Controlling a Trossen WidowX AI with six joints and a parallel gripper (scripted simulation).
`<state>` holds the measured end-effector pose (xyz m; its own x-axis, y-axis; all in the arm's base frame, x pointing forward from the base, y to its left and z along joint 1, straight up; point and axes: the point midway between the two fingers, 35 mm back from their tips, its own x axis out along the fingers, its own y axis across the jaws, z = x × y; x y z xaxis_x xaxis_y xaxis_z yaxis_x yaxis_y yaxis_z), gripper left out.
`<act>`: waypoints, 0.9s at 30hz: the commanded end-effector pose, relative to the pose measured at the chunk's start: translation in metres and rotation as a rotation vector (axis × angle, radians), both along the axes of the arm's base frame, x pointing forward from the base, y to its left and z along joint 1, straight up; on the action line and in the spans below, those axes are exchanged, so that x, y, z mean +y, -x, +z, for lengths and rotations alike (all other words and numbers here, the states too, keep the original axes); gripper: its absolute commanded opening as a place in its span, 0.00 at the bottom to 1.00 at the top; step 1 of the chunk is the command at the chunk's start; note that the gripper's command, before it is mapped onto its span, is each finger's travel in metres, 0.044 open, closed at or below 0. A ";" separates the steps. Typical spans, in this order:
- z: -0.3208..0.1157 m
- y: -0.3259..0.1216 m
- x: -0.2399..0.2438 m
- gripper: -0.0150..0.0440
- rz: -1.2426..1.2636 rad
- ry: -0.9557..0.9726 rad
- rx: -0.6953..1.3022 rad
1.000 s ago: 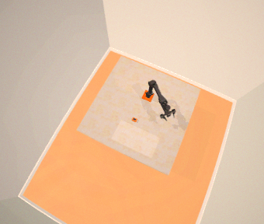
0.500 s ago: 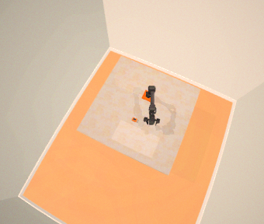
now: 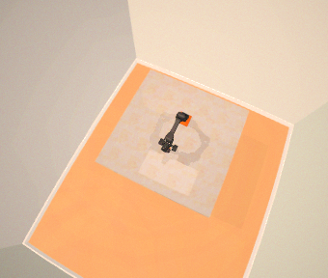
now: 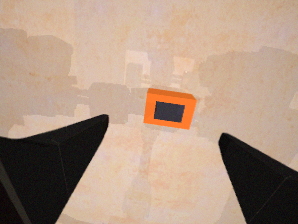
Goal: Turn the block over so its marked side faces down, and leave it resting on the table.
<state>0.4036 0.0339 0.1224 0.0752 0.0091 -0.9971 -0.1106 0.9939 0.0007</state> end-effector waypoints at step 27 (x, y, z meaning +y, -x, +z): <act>-0.065 0.005 -0.010 1.00 0.011 0.012 0.042</act>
